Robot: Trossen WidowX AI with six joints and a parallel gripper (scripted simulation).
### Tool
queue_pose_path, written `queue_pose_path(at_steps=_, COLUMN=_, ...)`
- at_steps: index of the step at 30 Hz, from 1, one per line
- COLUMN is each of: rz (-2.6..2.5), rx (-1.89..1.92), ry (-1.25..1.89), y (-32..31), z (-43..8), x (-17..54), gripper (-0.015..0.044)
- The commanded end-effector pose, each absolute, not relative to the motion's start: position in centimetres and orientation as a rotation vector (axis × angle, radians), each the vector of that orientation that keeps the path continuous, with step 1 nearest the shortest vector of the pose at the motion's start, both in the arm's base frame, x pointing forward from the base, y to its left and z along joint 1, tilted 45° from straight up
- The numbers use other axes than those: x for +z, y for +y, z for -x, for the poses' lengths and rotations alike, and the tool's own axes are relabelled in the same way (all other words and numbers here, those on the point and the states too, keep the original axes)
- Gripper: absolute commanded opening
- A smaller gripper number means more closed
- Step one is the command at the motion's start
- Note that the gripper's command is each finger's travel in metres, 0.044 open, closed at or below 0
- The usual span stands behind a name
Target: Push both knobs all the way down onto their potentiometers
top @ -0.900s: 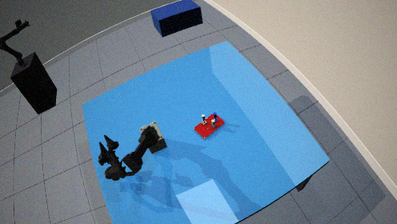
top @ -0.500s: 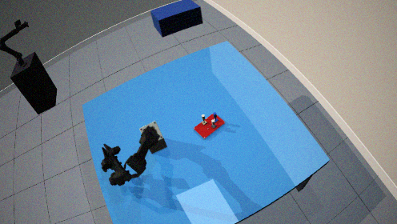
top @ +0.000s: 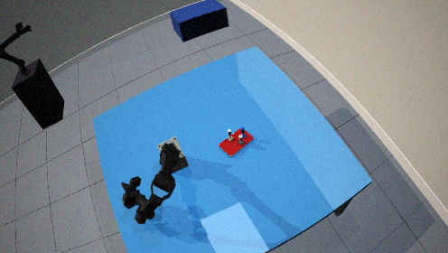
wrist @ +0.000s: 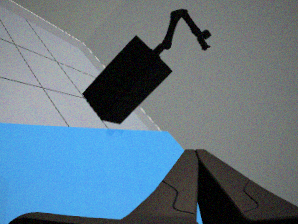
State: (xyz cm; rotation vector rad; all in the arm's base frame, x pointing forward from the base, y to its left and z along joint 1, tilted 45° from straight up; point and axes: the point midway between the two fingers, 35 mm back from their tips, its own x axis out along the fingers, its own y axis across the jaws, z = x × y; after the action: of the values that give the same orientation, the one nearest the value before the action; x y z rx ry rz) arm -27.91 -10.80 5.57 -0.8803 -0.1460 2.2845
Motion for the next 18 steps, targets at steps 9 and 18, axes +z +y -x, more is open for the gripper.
queue_pose_path(at_steps=9, rz=0.954, rx=2.516, ry=0.097, y=-17.8, z=26.0, x=8.1, gripper=0.0000)
queue_pose_path(at_steps=18, rz=1.051, rx=2.685, ry=0.270, y=-22.8, z=23.3, x=10.4, gripper=0.0000)
